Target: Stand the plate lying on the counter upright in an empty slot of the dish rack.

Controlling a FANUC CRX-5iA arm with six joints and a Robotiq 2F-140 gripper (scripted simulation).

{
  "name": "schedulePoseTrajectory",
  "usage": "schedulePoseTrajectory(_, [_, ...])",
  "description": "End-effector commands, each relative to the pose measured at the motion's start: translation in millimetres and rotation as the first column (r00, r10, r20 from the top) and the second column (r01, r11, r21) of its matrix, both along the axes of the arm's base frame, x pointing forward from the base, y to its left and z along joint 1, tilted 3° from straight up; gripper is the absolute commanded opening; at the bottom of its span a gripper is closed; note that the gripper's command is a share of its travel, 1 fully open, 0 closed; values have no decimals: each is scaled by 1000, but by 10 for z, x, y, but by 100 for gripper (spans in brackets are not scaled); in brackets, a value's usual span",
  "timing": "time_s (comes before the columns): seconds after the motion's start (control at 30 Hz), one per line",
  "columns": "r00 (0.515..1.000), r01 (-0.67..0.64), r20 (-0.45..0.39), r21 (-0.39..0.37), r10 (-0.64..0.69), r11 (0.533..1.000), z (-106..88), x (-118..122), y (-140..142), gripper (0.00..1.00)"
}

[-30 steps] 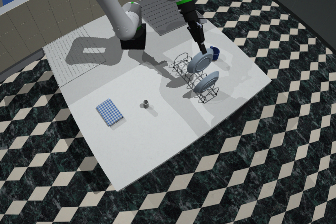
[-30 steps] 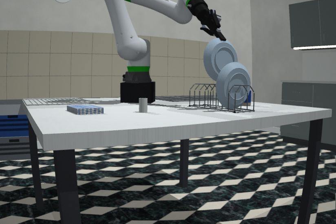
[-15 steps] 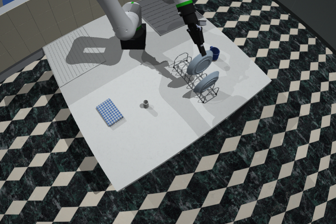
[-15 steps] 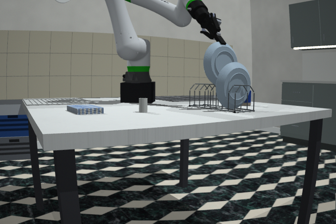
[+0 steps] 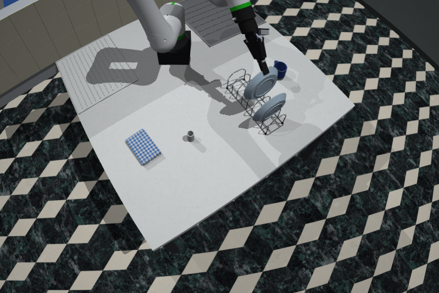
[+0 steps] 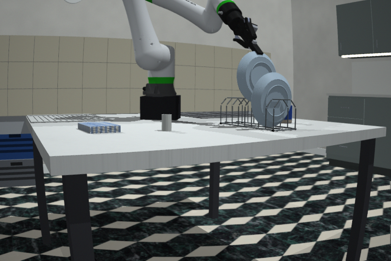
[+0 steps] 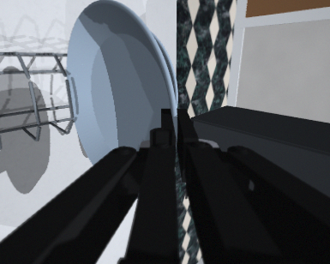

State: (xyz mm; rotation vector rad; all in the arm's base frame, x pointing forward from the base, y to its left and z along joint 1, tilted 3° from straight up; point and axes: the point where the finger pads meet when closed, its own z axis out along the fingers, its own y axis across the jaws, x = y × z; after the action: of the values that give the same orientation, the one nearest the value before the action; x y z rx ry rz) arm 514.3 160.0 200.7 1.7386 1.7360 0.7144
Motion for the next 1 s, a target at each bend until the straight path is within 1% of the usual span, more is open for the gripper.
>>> schedulePoseTrajectory(0.0, [1000, 0, 1, 1, 0, 1000, 7, 3, 3, 10])
schedulePoseTrajectory(0.37, [1000, 0, 1, 1, 0, 1000, 3, 3, 3, 10])
schedulePoseTrajectory(0.67, [1000, 0, 1, 1, 0, 1000, -50, 6, 1, 10])
schedulePoseTrajectory(0.97, [1000, 0, 1, 0, 0, 1000, -184, 11, -2, 10])
